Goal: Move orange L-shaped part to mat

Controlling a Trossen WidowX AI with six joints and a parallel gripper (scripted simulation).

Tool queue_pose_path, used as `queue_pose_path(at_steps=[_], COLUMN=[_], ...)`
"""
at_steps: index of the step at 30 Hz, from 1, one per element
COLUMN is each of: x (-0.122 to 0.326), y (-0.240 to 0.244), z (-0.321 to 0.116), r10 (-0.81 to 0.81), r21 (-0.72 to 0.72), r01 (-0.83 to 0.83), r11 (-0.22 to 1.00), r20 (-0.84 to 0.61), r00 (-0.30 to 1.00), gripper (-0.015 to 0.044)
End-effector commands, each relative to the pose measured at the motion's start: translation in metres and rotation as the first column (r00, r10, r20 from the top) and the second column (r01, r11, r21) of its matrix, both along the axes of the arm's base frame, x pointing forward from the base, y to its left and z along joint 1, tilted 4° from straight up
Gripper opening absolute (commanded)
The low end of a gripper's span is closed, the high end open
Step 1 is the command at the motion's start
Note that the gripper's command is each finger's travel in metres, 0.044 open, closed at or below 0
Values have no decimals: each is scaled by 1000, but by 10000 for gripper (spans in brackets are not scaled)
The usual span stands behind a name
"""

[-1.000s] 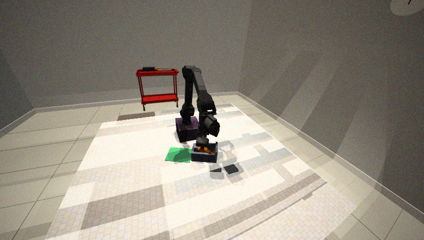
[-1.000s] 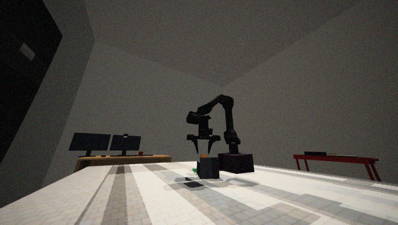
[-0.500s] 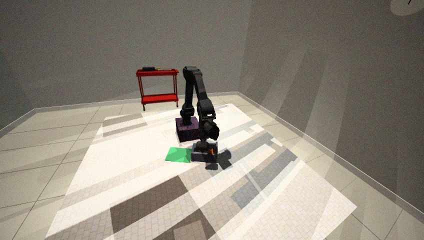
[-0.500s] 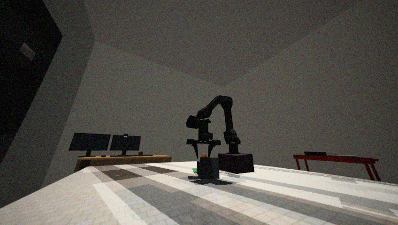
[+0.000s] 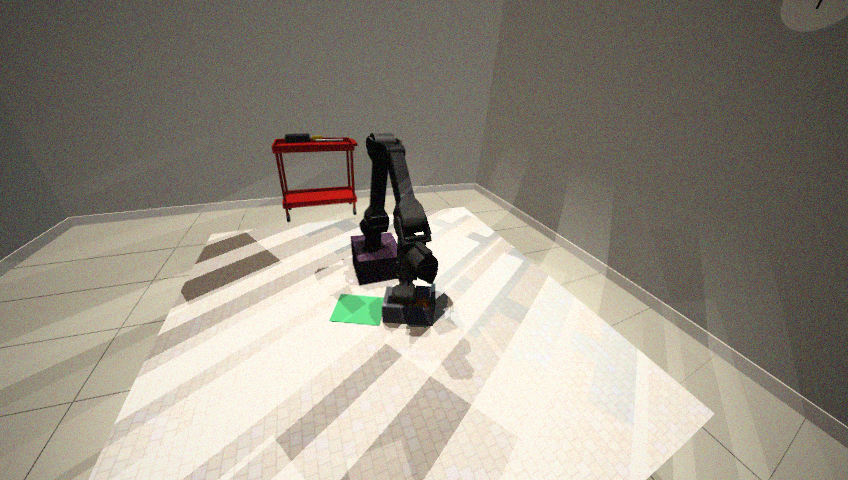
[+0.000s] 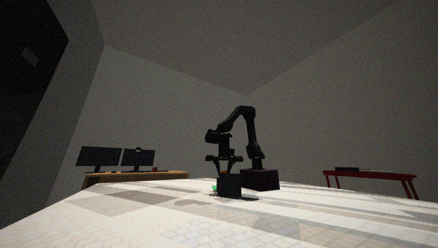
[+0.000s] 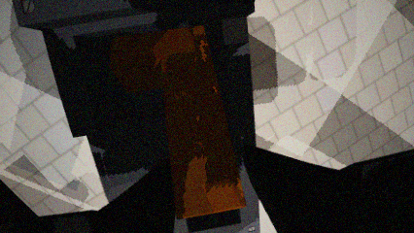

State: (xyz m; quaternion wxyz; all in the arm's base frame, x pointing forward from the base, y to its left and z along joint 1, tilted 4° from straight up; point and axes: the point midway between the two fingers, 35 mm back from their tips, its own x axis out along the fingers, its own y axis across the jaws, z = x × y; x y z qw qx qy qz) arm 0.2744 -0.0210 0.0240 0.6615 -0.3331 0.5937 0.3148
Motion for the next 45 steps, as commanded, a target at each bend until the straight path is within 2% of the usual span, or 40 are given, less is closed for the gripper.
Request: queue_pose_path(at_steps=[1, 8, 12, 45], x=[0, 0, 0, -5], y=[0, 0, 0, 0], z=[0, 0, 0, 42], r10=[0, 0, 0, 0], r21=[0, 0, 0, 4], r01=[0, 0, 0, 0], r11=[1000, 1000, 1000, 1000], r20=[1, 1, 1, -3], r00=[1000, 1000, 1000, 1000], gripper=[142, 95, 0, 0])
